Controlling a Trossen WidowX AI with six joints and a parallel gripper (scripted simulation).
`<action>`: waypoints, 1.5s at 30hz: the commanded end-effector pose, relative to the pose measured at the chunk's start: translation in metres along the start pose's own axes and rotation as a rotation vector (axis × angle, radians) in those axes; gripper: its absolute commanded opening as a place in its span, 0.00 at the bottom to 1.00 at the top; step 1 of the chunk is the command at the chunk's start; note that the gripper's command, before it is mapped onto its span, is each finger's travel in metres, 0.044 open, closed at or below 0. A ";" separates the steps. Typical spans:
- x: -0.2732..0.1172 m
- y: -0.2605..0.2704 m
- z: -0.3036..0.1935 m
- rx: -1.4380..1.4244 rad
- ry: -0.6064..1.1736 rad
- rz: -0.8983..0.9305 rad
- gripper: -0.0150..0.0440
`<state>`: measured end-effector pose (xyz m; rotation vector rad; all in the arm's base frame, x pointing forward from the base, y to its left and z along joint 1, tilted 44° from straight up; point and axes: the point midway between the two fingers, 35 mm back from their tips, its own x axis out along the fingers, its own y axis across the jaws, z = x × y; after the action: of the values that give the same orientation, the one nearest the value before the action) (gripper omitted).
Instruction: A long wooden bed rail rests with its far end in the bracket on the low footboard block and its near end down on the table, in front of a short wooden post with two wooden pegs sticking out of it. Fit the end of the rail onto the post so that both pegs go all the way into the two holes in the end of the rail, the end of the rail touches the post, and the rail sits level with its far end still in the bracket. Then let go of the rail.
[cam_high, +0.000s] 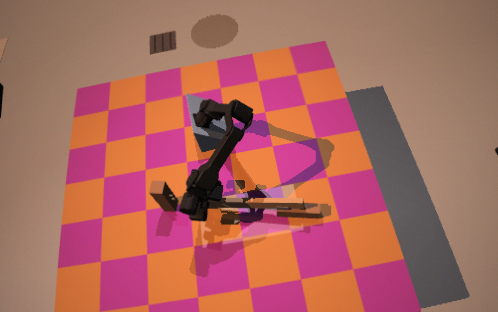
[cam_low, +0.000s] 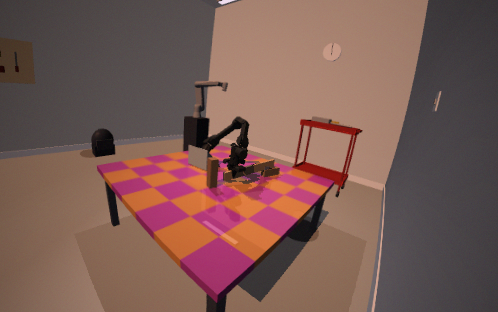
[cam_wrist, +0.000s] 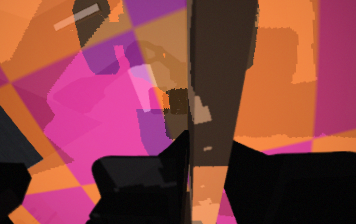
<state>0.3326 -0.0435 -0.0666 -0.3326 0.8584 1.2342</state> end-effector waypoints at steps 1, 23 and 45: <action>-0.007 -0.003 0.000 -0.001 -0.006 -0.014 0.25; -0.018 -0.003 0.000 -0.001 -0.006 -0.014 0.25; -0.029 -0.002 0.000 -0.001 -0.005 -0.014 0.25</action>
<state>0.3312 -0.0590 -0.0503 -0.3327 0.8580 1.2340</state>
